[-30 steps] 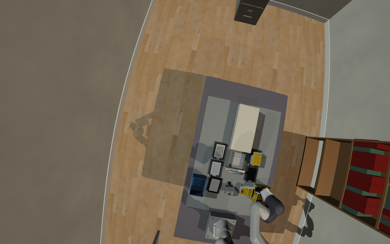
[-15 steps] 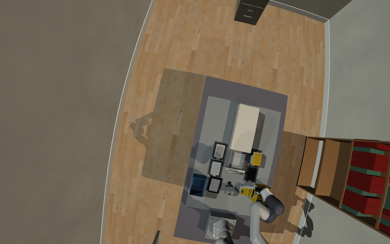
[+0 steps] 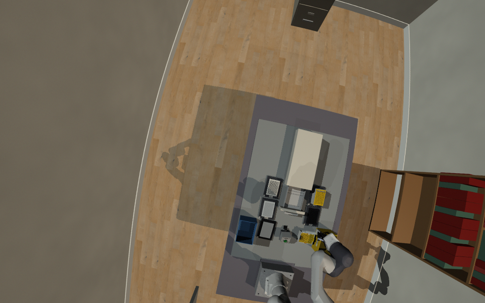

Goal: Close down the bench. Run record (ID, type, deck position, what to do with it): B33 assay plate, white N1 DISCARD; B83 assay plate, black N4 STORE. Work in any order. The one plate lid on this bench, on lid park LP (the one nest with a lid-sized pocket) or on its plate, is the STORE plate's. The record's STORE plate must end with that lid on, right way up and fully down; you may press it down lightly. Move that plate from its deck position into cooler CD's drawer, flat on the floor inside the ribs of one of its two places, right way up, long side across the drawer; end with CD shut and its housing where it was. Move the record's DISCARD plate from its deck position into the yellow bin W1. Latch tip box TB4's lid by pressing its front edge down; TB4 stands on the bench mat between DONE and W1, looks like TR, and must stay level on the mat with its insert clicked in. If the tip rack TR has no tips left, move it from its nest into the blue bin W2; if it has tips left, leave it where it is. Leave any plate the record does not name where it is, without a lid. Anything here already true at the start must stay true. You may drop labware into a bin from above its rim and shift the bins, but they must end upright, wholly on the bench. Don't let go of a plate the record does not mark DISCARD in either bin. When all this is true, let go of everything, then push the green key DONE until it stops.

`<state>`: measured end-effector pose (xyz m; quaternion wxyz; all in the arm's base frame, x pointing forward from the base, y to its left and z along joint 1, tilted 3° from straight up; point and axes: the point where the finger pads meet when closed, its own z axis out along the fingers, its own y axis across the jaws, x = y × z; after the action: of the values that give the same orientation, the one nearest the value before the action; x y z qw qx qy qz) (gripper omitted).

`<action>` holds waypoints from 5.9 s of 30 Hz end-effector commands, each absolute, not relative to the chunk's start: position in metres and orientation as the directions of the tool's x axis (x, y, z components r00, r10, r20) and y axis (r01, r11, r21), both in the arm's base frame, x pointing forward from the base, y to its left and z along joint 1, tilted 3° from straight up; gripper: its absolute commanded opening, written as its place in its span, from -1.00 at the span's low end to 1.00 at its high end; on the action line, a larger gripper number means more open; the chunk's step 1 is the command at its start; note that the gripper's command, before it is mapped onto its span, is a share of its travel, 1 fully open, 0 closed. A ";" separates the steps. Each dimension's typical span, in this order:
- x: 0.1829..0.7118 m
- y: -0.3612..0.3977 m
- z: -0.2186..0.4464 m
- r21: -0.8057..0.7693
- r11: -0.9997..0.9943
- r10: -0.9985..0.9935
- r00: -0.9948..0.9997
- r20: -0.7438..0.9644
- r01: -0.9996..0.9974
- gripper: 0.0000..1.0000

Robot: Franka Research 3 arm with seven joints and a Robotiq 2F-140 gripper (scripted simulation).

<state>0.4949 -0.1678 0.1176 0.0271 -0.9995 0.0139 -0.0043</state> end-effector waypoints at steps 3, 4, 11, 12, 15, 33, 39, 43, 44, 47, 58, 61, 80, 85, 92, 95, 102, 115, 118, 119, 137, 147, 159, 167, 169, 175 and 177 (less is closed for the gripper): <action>0.496 -0.170 0.118 -0.051 -0.998 -0.024 1.000 0.011 -0.023 -1.00; 0.496 -0.170 0.118 -0.051 -0.998 -0.024 1.000 0.011 -0.023 -1.00; 0.496 -0.170 0.118 -0.051 -0.998 -0.024 1.000 0.011 -0.023 -1.00; 0.496 -0.170 0.118 -0.051 -0.998 -0.024 1.000 0.011 -0.023 -1.00; 0.496 -0.170 0.118 -0.051 -0.998 -0.024 1.000 0.011 -0.023 -1.00; 0.496 -0.168 0.091 -0.051 -0.998 -0.024 1.000 0.011 -0.023 -1.00; 0.496 -0.168 0.081 -0.051 -0.998 -0.024 1.000 0.011 -0.023 -1.00; 0.497 -0.167 0.074 -0.051 -0.998 -0.024 1.000 0.011 -0.023 -1.00; 0.497 -0.167 0.074 -0.051 -0.998 -0.024 1.000 0.011 -0.023 -1.00; 0.497 -0.167 0.071 -0.051 -0.998 -0.024 1.000 0.011 -0.023 -1.00; 0.497 -0.166 0.053 -0.051 -0.998 -0.024 1.000 0.011 -0.023 -1.00; 0.497 -0.166 0.050 -0.051 -0.998 -0.024 1.000 0.011 -0.023 -1.00; 0.494 -0.166 0.050 -0.051 -0.998 -0.024 1.000 0.011 -0.023 -1.00; 0.488 -0.166 0.051 -0.051 -0.998 -0.024 1.000 0.011 -0.023 -1.00; 0.478 -0.166 0.052 -0.051 -0.998 -0.024 1.000 0.011 -0.023 -1.00; 0.476 -0.166 0.052 -0.051 -0.998 -0.024 1.000 0.011 -0.023 -1.00; 0.468 -0.166 0.053 -0.051 -0.998 -0.024 1.000 0.011 -0.023 -1.00; 0.453 -0.165 0.055 -0.051 -0.998 -0.024 1.000 0.011 -0.023 -1.00; 0.449 -0.165 0.056 -0.051 -0.998 -0.024 1.000 0.011 -0.023 -1.00; 0.448 -0.165 0.056 -0.051 -0.998 -0.024 1.000 0.011 -0.023 -1.00; 0.427 -0.165 0.059 -0.051 -0.998 -0.024 1.000 0.011 -0.023 -1.00; 0.416 -0.165 0.060 -0.051 -0.998 -0.024 1.000 0.011 -0.023 -1.00; 0.402 -0.165 0.062 -0.051 -0.998 -0.024 1.000 0.011 -0.023 -1.00; 0.402 -0.165 0.062 -0.051 -0.998 -0.024 1.000 0.011 -0.023 -1.00; 0.402 -0.165 0.062 -0.051 -0.998 -0.024 1.000 0.011 -0.023 -1.00; 0.402 -0.165 0.062 -0.051 -0.998 -0.024 1.000 0.011 -0.023 -1.00; 0.402 -0.165 0.062 -0.051 -0.998 -0.024 1.000 0.011 -0.023 -1.00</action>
<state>0.4015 -0.1626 0.0610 0.0262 -0.9996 0.0116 -0.0034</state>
